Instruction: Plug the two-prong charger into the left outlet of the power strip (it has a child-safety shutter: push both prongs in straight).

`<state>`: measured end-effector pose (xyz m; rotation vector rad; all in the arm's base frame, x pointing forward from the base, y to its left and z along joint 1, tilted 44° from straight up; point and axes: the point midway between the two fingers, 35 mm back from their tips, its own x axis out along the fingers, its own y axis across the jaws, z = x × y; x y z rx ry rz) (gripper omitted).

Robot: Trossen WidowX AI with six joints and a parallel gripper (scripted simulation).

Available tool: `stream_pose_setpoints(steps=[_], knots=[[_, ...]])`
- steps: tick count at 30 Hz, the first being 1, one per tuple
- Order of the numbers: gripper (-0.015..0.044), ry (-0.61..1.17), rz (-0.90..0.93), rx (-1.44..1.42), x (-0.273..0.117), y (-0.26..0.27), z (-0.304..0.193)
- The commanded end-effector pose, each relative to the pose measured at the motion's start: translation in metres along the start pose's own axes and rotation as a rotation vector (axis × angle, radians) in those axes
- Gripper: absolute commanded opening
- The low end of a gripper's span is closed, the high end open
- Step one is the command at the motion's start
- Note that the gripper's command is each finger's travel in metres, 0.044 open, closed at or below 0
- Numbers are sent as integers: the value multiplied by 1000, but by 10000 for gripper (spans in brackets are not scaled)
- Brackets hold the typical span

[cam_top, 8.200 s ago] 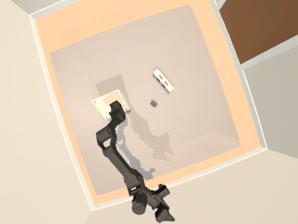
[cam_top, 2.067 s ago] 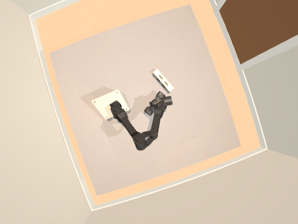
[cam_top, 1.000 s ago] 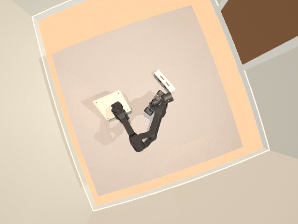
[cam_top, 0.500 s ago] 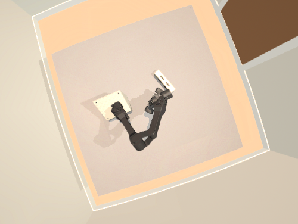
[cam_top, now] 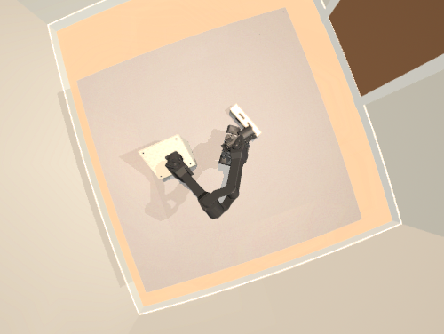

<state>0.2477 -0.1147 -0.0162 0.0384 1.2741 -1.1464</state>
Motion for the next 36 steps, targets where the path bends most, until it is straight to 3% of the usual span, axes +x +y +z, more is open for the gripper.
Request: stream_pose_setpoints(steps=[1, 36], knots=[[0, -7, -4, -72, 2, 8, 0], [0, -5, -47, -703, 27, 57, -27]])
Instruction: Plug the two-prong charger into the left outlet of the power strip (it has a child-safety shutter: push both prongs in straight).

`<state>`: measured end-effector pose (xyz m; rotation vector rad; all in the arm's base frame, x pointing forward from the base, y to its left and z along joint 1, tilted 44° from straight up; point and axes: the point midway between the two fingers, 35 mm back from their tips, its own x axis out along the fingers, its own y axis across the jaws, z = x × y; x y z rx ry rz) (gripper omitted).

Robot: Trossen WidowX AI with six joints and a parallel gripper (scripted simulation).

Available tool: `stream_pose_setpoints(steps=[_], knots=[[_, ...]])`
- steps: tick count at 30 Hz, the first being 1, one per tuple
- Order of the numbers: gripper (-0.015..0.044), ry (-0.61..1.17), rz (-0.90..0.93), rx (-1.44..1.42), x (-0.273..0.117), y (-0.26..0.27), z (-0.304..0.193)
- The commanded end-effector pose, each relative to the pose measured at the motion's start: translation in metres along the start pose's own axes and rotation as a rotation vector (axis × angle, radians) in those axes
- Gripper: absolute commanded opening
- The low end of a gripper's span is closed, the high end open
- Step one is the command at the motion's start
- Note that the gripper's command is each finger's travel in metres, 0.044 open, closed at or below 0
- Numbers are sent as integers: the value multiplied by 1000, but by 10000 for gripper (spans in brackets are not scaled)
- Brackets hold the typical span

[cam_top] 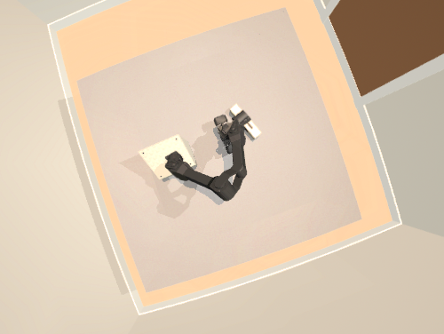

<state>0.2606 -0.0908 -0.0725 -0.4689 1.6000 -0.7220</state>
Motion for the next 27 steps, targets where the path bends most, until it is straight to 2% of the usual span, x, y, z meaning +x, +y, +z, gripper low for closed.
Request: stream_pose_setpoints(steps=[1, 9, 27], knots=[[0, -5, -9, -72, 2, 7, 3], [0, -2, -19, -216, 9, 21, 3], [0, -2, -21, -239, 8, 28, 17]])
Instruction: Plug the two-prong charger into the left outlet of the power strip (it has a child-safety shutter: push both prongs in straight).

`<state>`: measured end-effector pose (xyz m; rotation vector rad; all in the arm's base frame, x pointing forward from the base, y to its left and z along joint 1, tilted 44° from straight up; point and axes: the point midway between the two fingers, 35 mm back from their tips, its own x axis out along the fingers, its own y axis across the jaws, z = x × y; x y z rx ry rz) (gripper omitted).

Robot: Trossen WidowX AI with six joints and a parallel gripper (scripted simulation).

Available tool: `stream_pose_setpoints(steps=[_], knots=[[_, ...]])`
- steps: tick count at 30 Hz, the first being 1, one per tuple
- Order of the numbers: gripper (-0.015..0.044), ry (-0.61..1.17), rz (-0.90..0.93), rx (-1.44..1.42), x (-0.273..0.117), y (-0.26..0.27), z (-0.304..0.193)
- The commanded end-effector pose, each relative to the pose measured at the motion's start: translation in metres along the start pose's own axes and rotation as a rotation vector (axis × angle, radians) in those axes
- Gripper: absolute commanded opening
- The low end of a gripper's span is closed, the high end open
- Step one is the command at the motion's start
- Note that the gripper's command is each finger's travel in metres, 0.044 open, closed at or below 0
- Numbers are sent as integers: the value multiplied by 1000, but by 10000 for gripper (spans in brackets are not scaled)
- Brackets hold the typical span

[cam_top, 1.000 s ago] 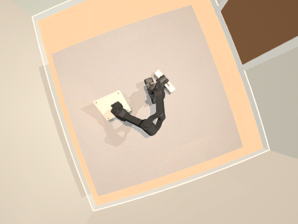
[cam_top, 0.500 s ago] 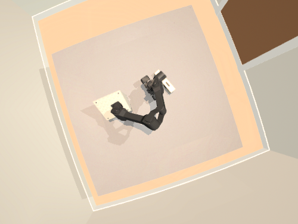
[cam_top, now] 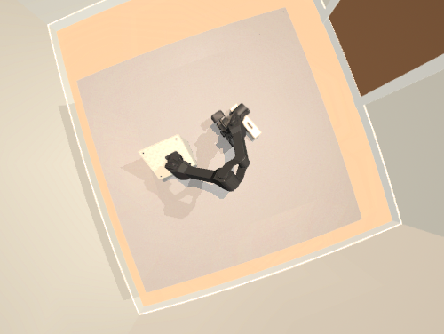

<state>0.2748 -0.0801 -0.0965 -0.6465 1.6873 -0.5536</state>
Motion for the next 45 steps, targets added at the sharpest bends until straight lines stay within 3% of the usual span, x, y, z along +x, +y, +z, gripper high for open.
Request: stream_pose_setpoints(steps=[1, 45], knots=[[0, -1, -6, -14, 0, 1, 6], [0, 0, -9, -68, 0, 8, 40]])
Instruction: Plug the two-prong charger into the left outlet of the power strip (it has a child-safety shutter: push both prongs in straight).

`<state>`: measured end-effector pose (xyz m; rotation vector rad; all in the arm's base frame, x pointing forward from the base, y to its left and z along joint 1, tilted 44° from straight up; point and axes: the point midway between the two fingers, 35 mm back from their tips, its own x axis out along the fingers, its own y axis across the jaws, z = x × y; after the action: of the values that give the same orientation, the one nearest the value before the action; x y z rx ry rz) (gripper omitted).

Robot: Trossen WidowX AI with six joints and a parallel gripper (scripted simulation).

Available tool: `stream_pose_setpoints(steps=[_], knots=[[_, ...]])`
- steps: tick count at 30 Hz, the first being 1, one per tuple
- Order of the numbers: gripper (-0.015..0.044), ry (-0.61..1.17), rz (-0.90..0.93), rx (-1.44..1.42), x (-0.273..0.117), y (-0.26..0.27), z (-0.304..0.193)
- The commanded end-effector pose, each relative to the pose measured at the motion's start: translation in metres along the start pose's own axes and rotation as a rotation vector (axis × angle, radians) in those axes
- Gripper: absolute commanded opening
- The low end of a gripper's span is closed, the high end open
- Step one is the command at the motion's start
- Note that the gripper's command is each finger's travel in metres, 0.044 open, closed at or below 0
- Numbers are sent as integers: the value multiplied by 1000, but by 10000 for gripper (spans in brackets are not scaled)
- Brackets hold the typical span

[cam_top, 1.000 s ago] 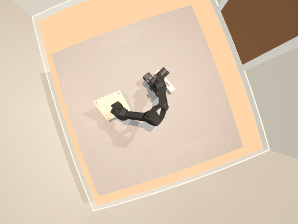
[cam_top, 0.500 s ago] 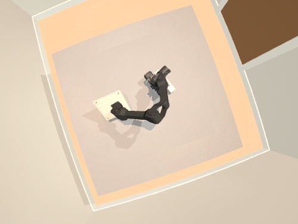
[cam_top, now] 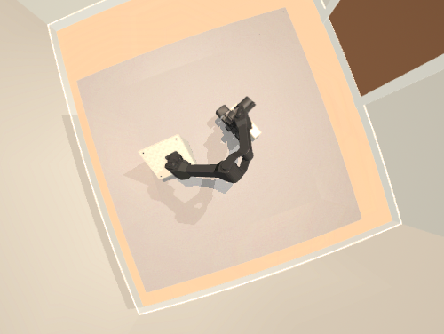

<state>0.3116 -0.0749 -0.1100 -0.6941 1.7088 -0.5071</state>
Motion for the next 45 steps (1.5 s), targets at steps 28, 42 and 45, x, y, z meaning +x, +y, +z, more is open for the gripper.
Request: stream_pose_setpoints(steps=[28, 42, 45], knots=[[0, -1, -5, -7, -1, -1, 5], [0, -1, -5, -7, -1, -1, 7], [0, -1, -5, -7, -1, -1, 8]])
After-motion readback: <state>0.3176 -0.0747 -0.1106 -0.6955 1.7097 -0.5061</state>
